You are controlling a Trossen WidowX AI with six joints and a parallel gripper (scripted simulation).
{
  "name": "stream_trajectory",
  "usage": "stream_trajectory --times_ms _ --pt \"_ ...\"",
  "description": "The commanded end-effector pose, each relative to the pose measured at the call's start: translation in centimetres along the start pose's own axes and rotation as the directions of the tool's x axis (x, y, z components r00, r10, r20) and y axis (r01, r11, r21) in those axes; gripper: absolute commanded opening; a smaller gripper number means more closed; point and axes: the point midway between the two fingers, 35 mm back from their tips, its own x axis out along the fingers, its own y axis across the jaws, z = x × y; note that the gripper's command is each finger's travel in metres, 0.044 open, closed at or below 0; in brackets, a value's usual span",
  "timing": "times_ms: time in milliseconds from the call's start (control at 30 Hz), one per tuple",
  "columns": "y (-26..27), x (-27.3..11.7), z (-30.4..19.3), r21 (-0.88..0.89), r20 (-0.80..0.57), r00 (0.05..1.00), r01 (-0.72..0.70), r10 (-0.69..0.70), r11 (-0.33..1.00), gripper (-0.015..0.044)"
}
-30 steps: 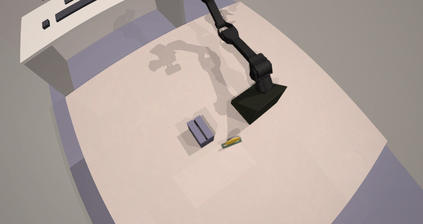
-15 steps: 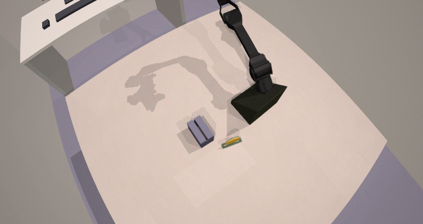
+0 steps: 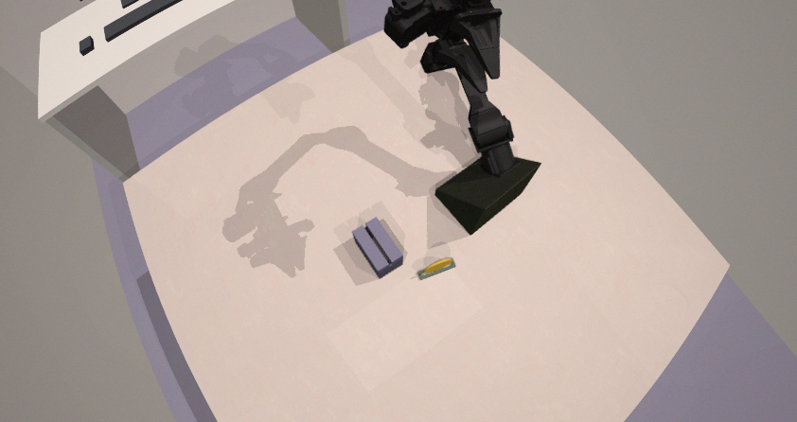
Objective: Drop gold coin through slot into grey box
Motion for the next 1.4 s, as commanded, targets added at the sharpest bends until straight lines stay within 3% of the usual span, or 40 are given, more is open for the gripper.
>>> stream_trajectory --times_ms 0,133,267,467,633,1367 --pt "-2.5 4.5 1.4 0.014 0.004 0.986 0.166 -0.166 0.986 0.0161" --pt "-6.1 9.2 3.1 0.059 0.016 0.932 0.361 -0.363 0.931 0.0161" --pt "-11.4 13.9 4.5 0.093 0.013 0.814 0.577 -0.58 0.812 0.0161" --pt "-20.4 18.5 4.9 0.09 -0.013 0.555 0.829 -0.831 0.552 0.0161" --pt "-27.1 19.8 3.3 0.042 -0.03 0.332 0.943 -0.943 0.331 0.0161" --pt "-32.8 22.0 3.8 0.041 -0.028 0.323 0.946 -0.946 0.322 0.0161"
